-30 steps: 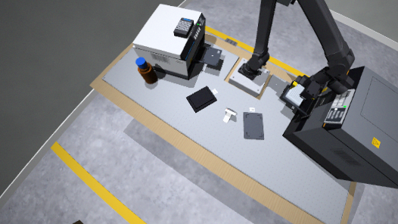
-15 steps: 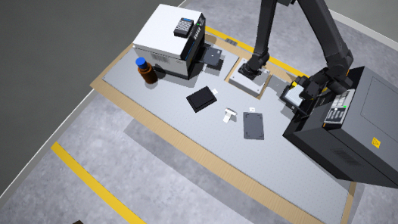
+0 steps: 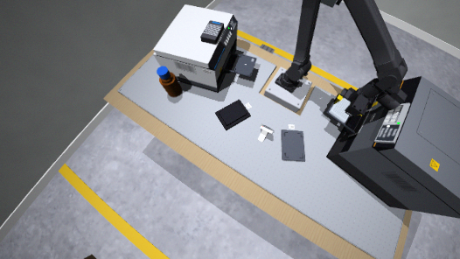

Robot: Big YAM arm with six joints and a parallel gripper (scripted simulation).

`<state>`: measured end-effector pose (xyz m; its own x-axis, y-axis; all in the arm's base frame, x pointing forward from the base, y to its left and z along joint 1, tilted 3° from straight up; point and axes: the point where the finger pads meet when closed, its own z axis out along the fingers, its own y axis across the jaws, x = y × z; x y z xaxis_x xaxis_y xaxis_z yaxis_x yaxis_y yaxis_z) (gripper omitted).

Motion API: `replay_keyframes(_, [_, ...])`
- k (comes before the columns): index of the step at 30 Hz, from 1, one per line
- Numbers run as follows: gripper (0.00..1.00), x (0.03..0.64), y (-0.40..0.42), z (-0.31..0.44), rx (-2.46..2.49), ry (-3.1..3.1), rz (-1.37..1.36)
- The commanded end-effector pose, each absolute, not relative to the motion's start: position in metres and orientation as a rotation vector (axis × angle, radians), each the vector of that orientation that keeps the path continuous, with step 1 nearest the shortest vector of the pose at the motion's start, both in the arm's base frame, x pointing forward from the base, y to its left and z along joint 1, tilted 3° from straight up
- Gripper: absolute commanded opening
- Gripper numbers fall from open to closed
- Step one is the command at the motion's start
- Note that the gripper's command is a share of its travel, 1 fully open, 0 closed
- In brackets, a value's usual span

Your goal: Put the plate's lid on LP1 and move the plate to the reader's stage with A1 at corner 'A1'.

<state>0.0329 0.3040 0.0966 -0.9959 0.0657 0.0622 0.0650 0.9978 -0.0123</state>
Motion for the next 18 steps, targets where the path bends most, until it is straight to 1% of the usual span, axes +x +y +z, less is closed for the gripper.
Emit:
replay_keyframes(1, [0.86, 0.029, 0.3053, 0.0868, -0.11, -3.075, 0.029])
replay_keyframes(10, [0.86, 0.0287, 0.3042, 0.0852, -0.118, -3.074, 0.032])
replay_keyframes(11, [1.0, 0.0287, 0.3042, 0.0852, -0.118, -3.074, 0.032])
replay_keyframes(18, [1.0, 0.0287, 0.3042, 0.0852, -0.118, -3.074, 0.032])
